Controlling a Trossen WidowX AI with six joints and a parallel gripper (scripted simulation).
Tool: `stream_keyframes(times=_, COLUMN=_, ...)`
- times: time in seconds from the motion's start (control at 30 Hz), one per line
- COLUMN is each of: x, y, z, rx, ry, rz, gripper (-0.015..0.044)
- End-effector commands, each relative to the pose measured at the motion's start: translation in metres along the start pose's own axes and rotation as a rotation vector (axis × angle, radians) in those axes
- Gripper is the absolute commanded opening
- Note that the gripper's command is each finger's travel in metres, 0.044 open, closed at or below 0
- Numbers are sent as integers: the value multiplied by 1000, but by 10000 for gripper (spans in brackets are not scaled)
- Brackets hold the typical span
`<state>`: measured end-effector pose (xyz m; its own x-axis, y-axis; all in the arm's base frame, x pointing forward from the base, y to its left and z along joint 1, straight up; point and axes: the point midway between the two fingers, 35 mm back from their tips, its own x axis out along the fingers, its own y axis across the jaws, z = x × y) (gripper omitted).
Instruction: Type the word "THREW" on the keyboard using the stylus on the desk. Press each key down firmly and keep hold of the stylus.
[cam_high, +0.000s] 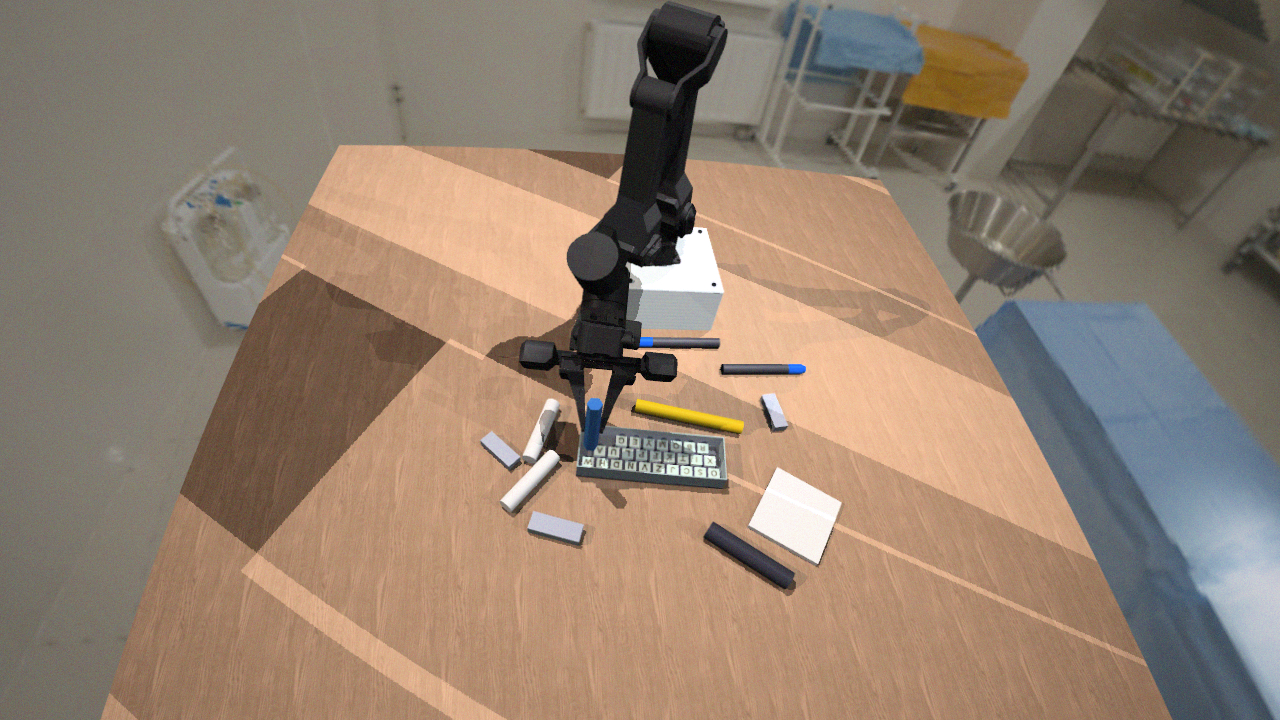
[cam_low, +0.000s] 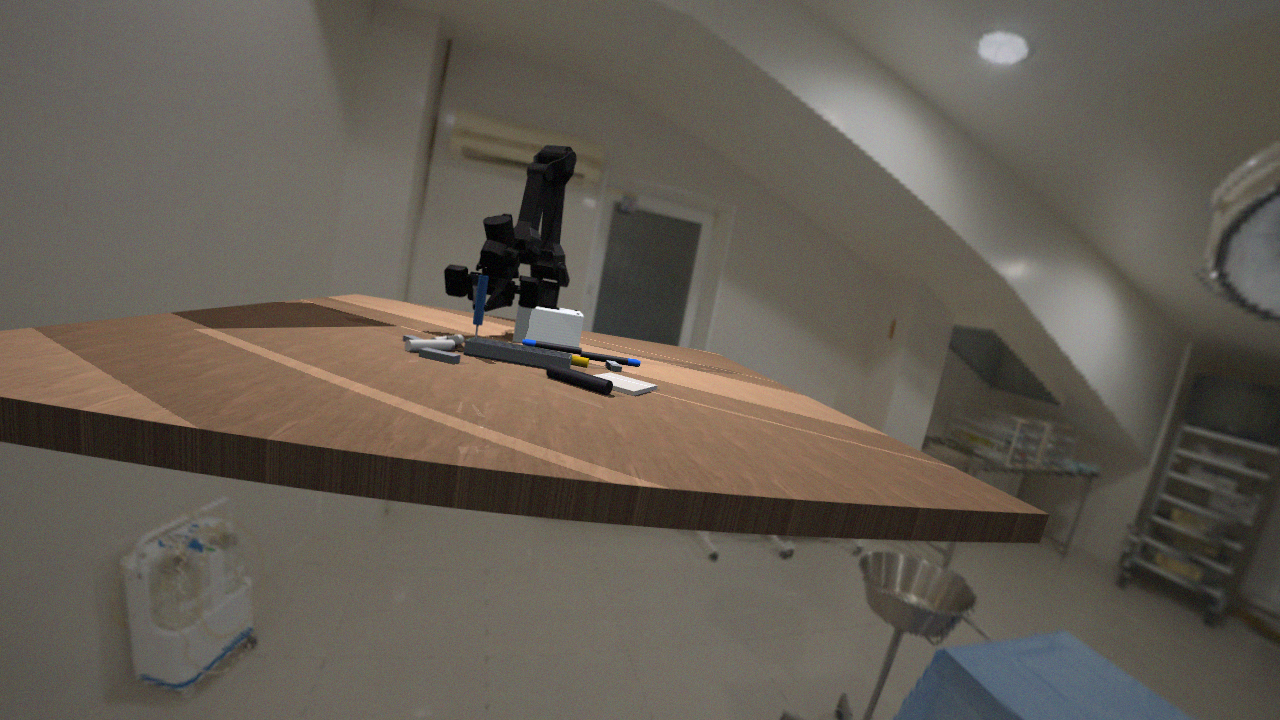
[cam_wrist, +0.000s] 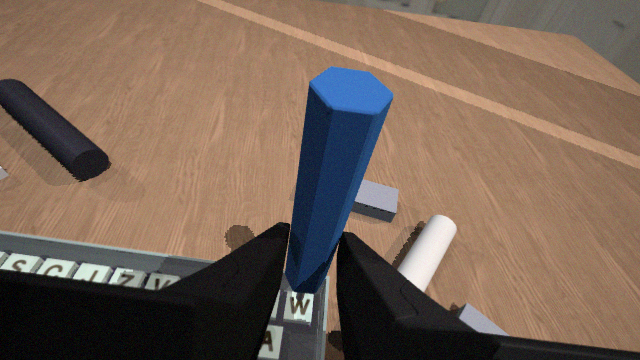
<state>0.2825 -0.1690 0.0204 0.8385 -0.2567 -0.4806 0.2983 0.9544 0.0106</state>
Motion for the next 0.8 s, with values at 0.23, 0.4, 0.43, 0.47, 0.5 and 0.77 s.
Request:
stream_keyframes(times=0.23, x=3, y=0, z=-2, rx=-4, ry=-5, rz=1, gripper=81)
stream_keyframes(times=0.4, x=4, y=0, z=-5, rx=-4, ry=-4, rz=1, gripper=81)
stream_keyframes(times=0.43, x=5, y=0, z=-5, rx=-4, ry=-4, rz=1, gripper=81)
stream_keyframes(times=0.47, x=5, y=0, z=-6, rx=-4, ry=-4, rz=1, gripper=81)
stream_keyframes(times=0.5, x=5, y=0, z=-6, rx=-4, ry=-4, rz=1, gripper=81)
stream_keyframes(times=0.77, x=7, y=0, z=-10, rx=-4, ry=-4, rz=1, gripper=81)
